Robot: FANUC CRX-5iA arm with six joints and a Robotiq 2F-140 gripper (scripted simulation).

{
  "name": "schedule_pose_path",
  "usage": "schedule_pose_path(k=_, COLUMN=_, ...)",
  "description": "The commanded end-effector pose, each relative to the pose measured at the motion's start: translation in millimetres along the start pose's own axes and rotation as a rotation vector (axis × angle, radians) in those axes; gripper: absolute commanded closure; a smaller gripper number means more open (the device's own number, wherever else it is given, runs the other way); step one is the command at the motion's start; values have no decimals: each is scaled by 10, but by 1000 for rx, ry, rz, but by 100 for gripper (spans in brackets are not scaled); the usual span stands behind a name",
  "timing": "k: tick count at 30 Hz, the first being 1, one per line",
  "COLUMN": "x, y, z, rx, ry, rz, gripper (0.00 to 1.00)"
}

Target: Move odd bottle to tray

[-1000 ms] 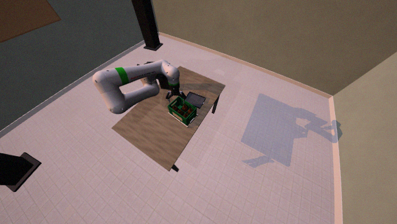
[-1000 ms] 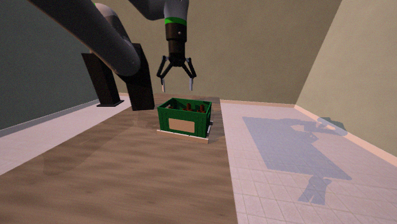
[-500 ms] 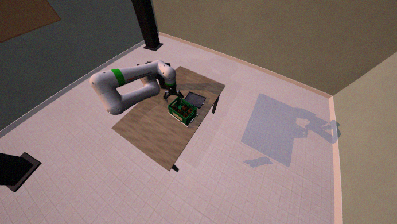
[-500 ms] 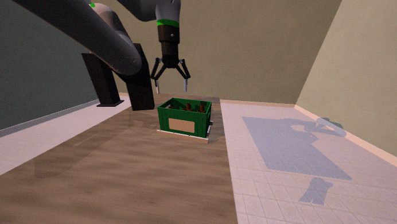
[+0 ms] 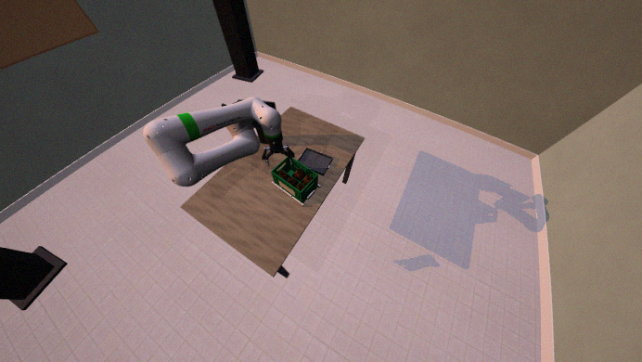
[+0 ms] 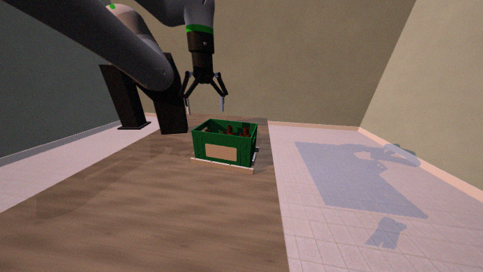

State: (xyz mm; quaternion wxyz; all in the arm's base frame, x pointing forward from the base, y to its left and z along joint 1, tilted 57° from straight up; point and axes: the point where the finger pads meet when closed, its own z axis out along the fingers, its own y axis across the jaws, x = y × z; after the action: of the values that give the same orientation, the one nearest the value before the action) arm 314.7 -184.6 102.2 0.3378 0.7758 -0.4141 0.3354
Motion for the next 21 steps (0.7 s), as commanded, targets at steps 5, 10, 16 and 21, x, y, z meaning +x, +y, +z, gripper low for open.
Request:
schedule_pose_path(k=5, x=-24, y=32, z=4, rx=4, ry=-1, rz=-6, gripper=0)
schedule_pose_path(k=10, x=-33, y=47, z=8, rx=5, ry=-2, rz=-9, gripper=0)
schedule_pose_path(k=16, x=-46, y=66, z=13, rx=6, ry=-3, rz=-12, gripper=0)
schedule_pose_path(k=21, x=-47, y=67, z=14, rx=6, ry=-3, rz=-12, gripper=0)
